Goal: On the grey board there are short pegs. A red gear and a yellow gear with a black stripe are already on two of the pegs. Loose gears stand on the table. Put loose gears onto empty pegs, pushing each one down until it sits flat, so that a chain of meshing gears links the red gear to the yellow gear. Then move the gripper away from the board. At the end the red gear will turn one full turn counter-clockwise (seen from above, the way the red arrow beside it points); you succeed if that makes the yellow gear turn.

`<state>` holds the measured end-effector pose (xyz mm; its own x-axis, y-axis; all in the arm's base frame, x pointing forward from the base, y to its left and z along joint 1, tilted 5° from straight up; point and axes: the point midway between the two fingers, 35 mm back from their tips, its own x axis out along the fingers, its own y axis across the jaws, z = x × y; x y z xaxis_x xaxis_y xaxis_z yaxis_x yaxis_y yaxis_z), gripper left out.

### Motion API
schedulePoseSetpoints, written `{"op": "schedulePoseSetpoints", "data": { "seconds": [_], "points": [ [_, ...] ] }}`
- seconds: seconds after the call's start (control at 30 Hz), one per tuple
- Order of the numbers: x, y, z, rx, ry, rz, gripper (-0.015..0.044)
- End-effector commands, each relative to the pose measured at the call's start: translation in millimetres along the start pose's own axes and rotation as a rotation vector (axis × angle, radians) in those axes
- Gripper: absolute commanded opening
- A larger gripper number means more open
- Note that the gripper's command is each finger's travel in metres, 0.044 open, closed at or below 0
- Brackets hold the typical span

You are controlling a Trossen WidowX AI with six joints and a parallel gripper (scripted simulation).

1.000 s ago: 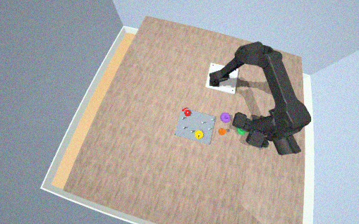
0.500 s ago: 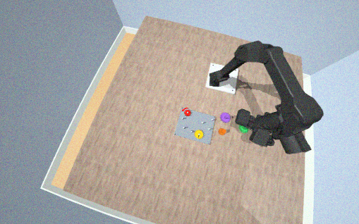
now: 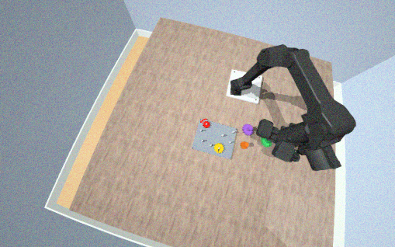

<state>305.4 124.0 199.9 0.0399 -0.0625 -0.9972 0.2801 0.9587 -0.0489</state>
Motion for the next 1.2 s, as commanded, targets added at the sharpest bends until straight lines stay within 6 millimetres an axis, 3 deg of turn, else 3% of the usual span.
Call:
{"op": "schedulePoseSetpoints", "data": {
  "seconds": [0.0,1.17],
  "points": [
    [2,-7,5,-0.002,-0.003,-0.003,0.0],
    [23,-79,45,-0.013,-0.018,-0.011,0.0]
  ]
}}
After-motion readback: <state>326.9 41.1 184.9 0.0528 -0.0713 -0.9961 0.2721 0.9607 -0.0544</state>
